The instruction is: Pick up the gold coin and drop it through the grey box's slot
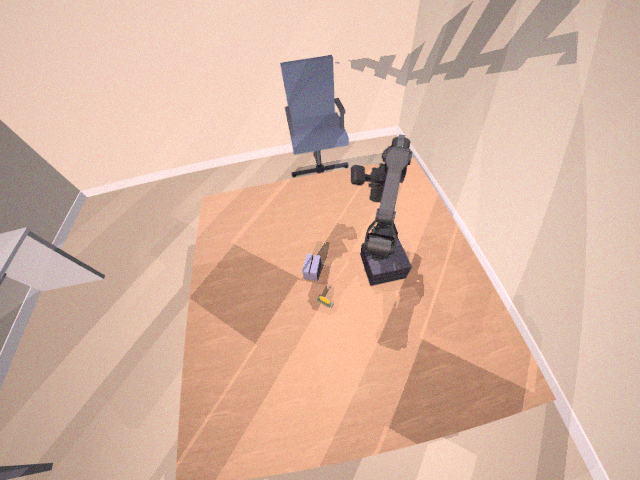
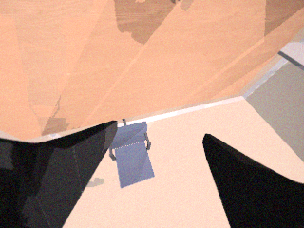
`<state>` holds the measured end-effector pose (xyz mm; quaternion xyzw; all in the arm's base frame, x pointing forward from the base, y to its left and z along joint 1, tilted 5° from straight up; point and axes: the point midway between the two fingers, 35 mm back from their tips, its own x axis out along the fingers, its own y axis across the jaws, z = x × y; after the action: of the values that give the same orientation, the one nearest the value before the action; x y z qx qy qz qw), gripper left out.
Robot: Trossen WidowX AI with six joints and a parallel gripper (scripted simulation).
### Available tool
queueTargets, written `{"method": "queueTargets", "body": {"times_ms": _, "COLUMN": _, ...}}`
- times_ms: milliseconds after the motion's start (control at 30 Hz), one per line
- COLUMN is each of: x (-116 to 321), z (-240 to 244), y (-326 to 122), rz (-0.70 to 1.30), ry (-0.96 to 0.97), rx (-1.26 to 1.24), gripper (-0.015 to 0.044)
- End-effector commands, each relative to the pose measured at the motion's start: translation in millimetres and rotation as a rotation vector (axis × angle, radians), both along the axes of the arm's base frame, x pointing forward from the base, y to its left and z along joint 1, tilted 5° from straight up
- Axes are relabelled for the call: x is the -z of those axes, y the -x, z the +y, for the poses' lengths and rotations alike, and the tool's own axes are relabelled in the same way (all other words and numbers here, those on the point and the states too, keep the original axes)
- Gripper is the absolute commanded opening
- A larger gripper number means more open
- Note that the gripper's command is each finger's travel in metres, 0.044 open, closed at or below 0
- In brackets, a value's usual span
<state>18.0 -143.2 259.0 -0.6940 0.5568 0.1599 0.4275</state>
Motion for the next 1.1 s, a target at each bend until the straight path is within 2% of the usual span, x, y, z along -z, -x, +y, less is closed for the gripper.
{"method": "queueTargets", "body": {"times_ms": 0, "x": 0.4, "z": -0.4, "y": -0.5, "rz": 0.004, "ry": -0.001, "rx": -0.011, "gripper": 0.0374}}
{"method": "queueTargets", "body": {"times_ms": 267, "x": 19.0, "z": -18.6, "y": -29.6, "rz": 0.196, "ry": 0.0, "rx": -0.506, "gripper": 0.0164}}
{"method": "queueTargets", "body": {"times_ms": 700, "x": 61.1, "z": -24.6, "y": -118.8, "rz": 0.527, "ry": 0.144, "rx": -1.417, "gripper": 0.0161}}
{"method": "queueTargets", "body": {"times_ms": 1067, "x": 104.1, "z": 25.6, "y": -205.7, "rz": 0.773, "ry": 0.412, "rx": -2.183, "gripper": 0.0161}}
